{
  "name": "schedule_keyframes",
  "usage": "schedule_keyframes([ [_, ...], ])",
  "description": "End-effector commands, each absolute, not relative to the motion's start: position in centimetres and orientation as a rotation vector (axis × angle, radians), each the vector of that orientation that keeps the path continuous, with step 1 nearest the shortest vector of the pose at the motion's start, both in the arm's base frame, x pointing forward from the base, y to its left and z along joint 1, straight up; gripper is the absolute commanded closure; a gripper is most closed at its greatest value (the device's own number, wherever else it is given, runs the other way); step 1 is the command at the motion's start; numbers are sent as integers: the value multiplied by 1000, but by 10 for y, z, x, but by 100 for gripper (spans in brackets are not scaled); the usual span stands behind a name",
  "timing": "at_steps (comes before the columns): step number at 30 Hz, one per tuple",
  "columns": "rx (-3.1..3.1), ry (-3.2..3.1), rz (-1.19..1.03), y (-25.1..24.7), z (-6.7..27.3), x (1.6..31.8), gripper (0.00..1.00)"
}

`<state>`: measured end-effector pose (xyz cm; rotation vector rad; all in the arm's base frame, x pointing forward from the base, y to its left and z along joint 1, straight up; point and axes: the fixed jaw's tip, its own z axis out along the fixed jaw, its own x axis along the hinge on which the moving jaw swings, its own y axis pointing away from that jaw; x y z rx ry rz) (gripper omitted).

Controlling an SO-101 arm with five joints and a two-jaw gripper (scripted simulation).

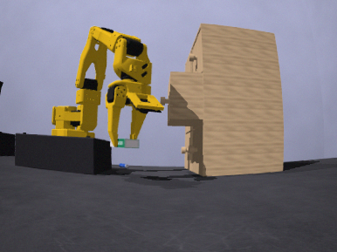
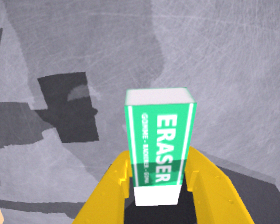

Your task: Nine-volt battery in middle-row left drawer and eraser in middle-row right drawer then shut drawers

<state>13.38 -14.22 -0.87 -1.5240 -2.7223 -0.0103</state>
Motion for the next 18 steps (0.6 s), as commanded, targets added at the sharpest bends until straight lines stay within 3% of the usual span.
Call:
schedule_keyframes([
  [1,-1361,-2835,2,-134,-8,134,100],
  [18,-1277,-2874,2,-129,-8,132,100],
])
